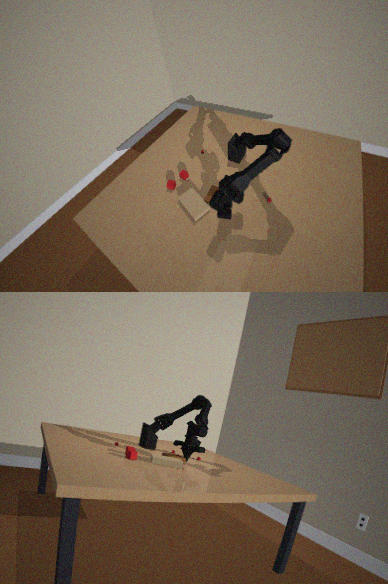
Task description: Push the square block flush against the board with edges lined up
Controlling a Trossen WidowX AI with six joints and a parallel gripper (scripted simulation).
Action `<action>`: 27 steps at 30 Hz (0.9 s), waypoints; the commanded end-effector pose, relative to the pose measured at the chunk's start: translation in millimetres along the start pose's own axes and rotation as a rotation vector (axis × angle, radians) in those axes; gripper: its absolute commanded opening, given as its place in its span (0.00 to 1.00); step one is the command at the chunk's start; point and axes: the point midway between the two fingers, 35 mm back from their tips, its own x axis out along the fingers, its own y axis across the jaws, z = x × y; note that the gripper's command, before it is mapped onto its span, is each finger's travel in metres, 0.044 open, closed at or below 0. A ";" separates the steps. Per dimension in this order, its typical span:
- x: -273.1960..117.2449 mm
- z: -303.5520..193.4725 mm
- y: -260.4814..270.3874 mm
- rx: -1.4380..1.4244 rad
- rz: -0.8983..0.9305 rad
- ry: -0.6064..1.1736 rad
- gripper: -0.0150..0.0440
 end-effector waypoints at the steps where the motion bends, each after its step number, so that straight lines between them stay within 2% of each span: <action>1: 2.9 -8.0 2.5 0.004 0.011 0.005 0.25; 10: 2.9 -15.5 3.2 0.004 0.011 0.005 0.25; 27: 2.9 10.6 0.6 0.004 0.010 0.003 0.25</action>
